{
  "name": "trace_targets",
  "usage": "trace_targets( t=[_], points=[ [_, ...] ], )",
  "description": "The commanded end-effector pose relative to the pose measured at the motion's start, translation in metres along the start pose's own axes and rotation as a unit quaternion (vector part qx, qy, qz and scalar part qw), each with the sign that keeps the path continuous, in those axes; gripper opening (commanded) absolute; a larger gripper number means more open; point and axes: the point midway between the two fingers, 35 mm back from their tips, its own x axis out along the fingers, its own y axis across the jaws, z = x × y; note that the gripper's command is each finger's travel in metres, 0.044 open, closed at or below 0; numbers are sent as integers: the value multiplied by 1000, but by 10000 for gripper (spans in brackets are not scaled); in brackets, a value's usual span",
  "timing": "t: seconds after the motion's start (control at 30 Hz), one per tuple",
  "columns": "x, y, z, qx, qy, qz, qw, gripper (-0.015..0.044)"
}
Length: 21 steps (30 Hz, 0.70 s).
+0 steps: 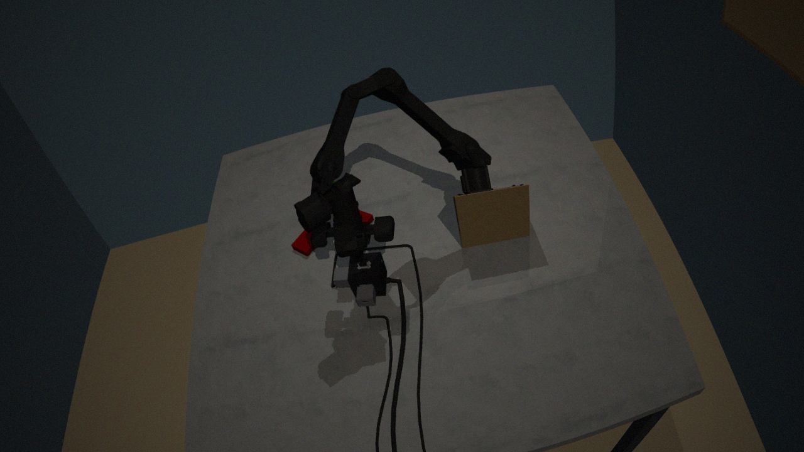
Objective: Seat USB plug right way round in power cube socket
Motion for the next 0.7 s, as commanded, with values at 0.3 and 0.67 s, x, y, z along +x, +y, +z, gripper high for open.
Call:
trace_targets(
  t=[0.3,0.67],
  points=[
    [3,1,-1,-3,2,1,1000,0],
    [4,1,-1,-3,2,1,1000,0]
  ],
)
